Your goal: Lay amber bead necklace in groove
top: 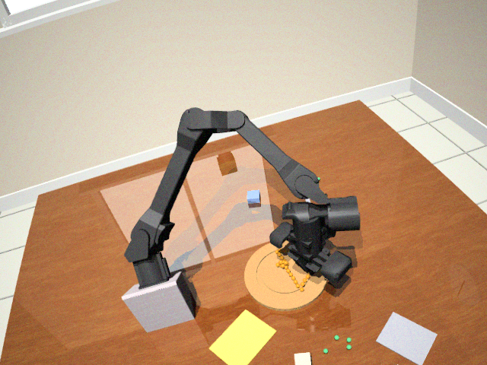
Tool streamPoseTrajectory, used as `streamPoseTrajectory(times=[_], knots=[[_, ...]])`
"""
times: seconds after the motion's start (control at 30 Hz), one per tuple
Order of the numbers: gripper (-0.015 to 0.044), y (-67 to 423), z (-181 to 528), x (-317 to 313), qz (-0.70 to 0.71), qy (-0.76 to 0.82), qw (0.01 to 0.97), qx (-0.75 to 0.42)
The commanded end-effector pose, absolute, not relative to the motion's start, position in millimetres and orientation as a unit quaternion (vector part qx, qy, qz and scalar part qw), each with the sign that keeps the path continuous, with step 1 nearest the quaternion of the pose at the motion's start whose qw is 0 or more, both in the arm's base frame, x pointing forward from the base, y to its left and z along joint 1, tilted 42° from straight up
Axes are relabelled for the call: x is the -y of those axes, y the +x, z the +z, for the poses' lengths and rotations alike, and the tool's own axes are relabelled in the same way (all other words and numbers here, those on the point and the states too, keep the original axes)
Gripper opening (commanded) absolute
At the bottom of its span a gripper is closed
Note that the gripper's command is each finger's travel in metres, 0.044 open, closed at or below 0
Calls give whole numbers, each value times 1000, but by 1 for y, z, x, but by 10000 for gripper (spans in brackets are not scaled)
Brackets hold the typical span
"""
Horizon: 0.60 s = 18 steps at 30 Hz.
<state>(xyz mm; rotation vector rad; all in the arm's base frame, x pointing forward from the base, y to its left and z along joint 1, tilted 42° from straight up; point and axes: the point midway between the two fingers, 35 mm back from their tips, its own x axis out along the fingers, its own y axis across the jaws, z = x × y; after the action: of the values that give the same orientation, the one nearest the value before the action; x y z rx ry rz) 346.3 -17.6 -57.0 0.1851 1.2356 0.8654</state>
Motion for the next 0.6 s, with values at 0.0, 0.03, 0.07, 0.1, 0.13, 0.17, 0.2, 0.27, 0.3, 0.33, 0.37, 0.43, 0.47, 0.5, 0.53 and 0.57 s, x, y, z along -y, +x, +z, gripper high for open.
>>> streamPoseTrajectory(times=[0.0,0.03,0.07,0.1,0.13,0.17,0.2,0.27,0.3,0.33,0.37,0.43,0.47,0.5,0.53,0.57], knots=[[0,349,-60,21,393,84,724,-560],[0,349,-60,21,393,84,724,-560],[0,349,-60,21,393,84,724,-560],[0,349,-60,20,394,85,724,-560],[0,349,-61,19,394,85,724,-560],[0,349,-63,18,394,85,724,-560],[0,350,-64,17,394,85,724,-560],[0,350,-65,16,394,85,724,-560],[0,350,-66,15,394,85,724,-560],[0,350,-66,15,394,85,724,-560],[26,350,-63,18,393,82,725,-559],[79,350,-63,18,393,82,725,-559],[105,350,-63,18,393,82,725,-559],[131,350,-63,18,393,82,725,-559],[157,350,-63,18,393,82,725,-559],[184,350,-63,18,393,82,725,-559]])
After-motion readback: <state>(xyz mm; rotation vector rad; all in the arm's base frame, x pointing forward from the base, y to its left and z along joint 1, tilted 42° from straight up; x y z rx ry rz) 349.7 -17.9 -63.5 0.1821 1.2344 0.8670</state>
